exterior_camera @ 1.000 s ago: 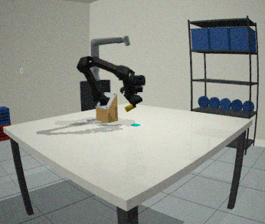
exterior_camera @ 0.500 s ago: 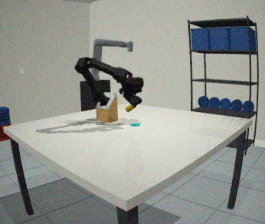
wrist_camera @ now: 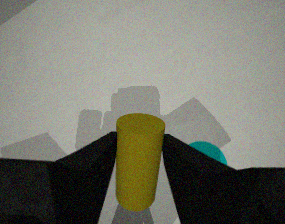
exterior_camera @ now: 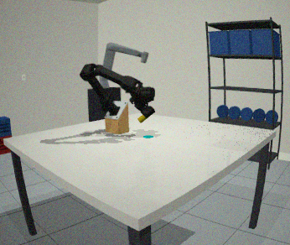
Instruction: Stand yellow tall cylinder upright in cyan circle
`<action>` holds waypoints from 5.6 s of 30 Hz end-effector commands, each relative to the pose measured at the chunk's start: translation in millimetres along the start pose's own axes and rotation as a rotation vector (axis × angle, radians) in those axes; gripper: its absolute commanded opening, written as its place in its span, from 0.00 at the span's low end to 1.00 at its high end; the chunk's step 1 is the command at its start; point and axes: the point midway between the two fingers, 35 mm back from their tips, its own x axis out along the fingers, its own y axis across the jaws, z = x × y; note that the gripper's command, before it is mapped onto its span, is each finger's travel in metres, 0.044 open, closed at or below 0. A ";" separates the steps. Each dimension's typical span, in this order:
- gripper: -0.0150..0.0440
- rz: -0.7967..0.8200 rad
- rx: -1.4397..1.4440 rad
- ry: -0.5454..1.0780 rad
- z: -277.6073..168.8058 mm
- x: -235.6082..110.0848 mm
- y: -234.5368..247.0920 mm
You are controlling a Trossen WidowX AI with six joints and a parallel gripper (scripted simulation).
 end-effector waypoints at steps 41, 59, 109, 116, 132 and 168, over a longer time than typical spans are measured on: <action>0.43 -0.001 -0.073 -0.332 0.8 -5.7 -1.4; 0.43 -0.036 -0.108 -0.458 0.6 -10.5 -3.3; 0.43 -0.234 -0.228 -0.772 -4.4 -31.5 -9.6; 0.43 -0.273 -0.248 -0.810 -5.7 -35.1 -10.3; 0.43 -0.361 -0.289 -0.881 -9.1 -43.0 -11.5; 0.43 -0.357 -0.290 -0.869 -35.9 -6.9 -35.8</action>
